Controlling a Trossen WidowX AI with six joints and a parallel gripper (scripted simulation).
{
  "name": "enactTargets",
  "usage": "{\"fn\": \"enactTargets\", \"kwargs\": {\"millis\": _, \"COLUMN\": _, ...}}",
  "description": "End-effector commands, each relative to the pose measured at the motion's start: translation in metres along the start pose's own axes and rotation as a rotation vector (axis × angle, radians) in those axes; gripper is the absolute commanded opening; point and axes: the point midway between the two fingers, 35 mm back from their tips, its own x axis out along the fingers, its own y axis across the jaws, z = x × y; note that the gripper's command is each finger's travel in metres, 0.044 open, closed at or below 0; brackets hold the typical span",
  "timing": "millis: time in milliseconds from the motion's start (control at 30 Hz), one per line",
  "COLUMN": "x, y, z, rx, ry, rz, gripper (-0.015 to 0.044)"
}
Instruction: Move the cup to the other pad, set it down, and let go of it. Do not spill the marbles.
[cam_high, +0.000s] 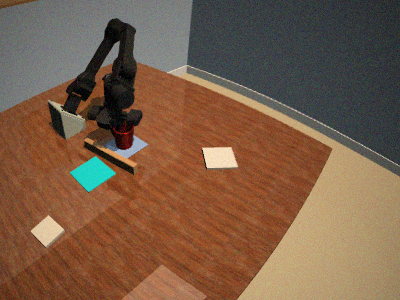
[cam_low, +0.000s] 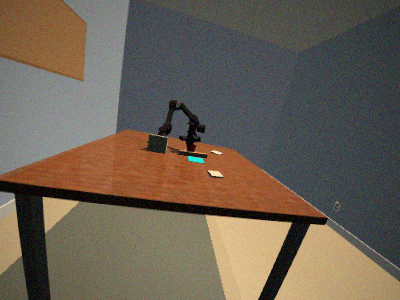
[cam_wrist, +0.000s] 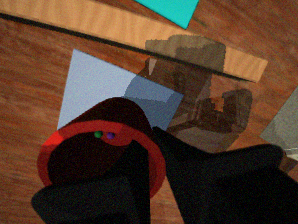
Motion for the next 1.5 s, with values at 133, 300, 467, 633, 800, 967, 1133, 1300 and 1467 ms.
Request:
{"fn": "enactTargets", "kwargs": {"millis": 133, "x": -0.019, "y": 0.001, "z": 0.002, "rx": -0.002, "ry": -0.003, "rz": -0.001, "gripper": 0.0000}}
{"fn": "enactTargets", "kwargs": {"millis": 300, "x": -0.036, "y": 0.000, "z": 0.002, "rx": 0.000, "ry": -0.003, "rz": -0.002, "gripper": 0.0000}}
{"fn": "enactTargets", "kwargs": {"millis": 467, "x": -0.053, "y": -0.001, "z": 0.001, "rx": 0.002, "ry": -0.001, "rz": -0.001, "gripper": 0.0000}}
{"fn": "enactTargets", "kwargs": {"millis": 633, "x": -0.058, "y": -0.002, "z": 0.001, "rx": 0.002, "ry": 0.000, "rz": 0.000, "gripper": 0.0000}}
{"fn": "enactTargets", "kwargs": {"millis": 800, "x": -0.058, "y": -0.003, "z": 0.000, "rx": 0.002, "ry": 0.000, "rz": -0.001, "gripper": 0.0000}}
{"fn": "enactTargets", "kwargs": {"millis": 967, "x": -0.055, "y": -0.003, "z": 0.000, "rx": 0.009, "ry": 0.005, "rz": -0.002, "gripper": 0.0000}}
{"fn": "enactTargets", "kwargs": {"millis": 1133, "x": -0.055, "y": -0.003, "z": 0.000, "rx": 0.009, "ry": 0.005, "rz": -0.002, "gripper": 0.0000}}
{"fn": "enactTargets", "kwargs": {"millis": 1300, "x": -0.055, "y": -0.003, "z": 0.000, "rx": 0.009, "ry": 0.005, "rz": -0.002, "gripper": 0.0000}}
{"fn": "enactTargets", "kwargs": {"millis": 1467, "x": -0.056, "y": -0.004, "z": 0.005, "rx": 0.008, "ry": 0.004, "rz": -0.002, "gripper": 0.0000}}
